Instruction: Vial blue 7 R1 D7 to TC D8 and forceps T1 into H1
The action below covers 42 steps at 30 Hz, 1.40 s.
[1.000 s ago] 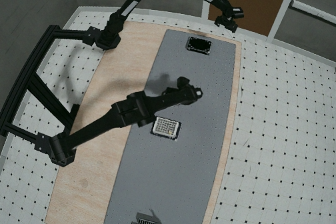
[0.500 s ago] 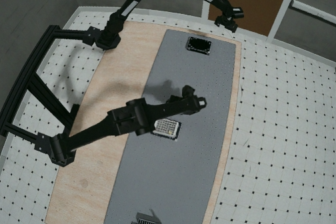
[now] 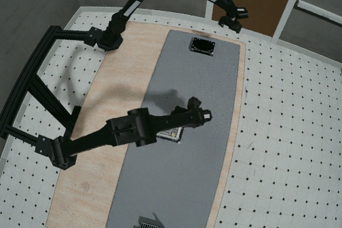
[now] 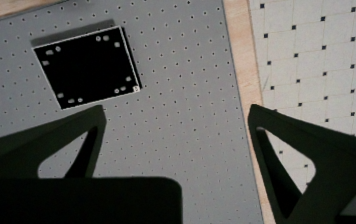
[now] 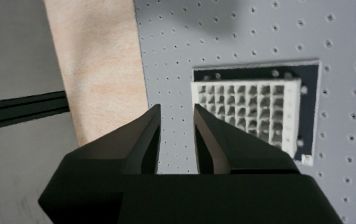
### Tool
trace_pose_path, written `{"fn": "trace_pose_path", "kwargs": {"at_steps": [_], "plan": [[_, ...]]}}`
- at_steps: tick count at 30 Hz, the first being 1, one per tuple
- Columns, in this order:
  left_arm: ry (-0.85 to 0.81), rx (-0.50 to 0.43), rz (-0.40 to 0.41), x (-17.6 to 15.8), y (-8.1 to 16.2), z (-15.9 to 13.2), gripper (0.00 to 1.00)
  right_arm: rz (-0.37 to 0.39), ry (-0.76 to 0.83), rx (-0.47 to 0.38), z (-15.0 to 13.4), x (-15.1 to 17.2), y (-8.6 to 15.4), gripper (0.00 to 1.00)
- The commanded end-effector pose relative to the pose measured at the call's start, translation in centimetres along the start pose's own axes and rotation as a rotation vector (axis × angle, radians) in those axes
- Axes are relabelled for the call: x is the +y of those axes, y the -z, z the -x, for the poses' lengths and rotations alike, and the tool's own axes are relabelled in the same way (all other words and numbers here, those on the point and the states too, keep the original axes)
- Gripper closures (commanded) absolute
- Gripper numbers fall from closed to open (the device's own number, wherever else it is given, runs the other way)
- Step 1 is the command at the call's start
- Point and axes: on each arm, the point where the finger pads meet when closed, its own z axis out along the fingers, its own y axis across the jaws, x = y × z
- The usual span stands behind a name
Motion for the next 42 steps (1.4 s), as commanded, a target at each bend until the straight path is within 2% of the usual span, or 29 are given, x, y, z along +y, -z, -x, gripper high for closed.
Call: {"fn": "trace_pose_path", "kwargs": {"at_steps": [1, 10, 13, 17, 24, 29, 37, 38, 42], "plan": [[0.008, -0.024, -0.029, -1.1, 1.3, 1.3, 0.00, -0.062, -0.068, -0.041, -0.2, -1.0, 2.5, 0.76], [0.008, -0.024, -0.029, -1.1, 1.3, 1.3, 0.00, -0.056, -0.063, -0.030, -2.8, -2.0, 4.4, 0.76], [0.008, -0.024, -0.029, -1.1, 1.3, 1.3, 0.00, -0.112, -0.146, -0.054, -3.5, -2.6, 5.0, 0.76], [0.008, -0.024, -0.029, -1.1, 1.3, 1.3, 0.00, -0.133, -0.180, -0.060, -4.2, -2.9, 5.4, 0.76], [0.008, -0.024, -0.029, -1.1, 1.3, 1.3, 0.00, -0.117, -0.166, -0.043, -6.7, -3.3, 6.8, 0.76], [0.008, -0.024, -0.029, -1.1, 1.3, 1.3, 0.00, -0.197, -0.284, -0.078, -8.0, -4.1, 7.9, 0.76], [0.008, -0.024, -0.029, -1.1, 1.3, 1.3, 0.00, -0.179, -0.269, -0.062, -10.3, -4.2, 9.1, 0.76], [0.008, -0.024, -0.029, -1.1, 1.3, 1.3, 0.00, -0.211, -0.307, -0.081, -10.4, -4.7, 9.4, 0.76], [0.008, -0.024, -0.029, -1.1, 1.3, 1.3, 0.00, -0.260, -0.389, -0.096, -11.8, -4.9, 10.1, 0.76]]}}
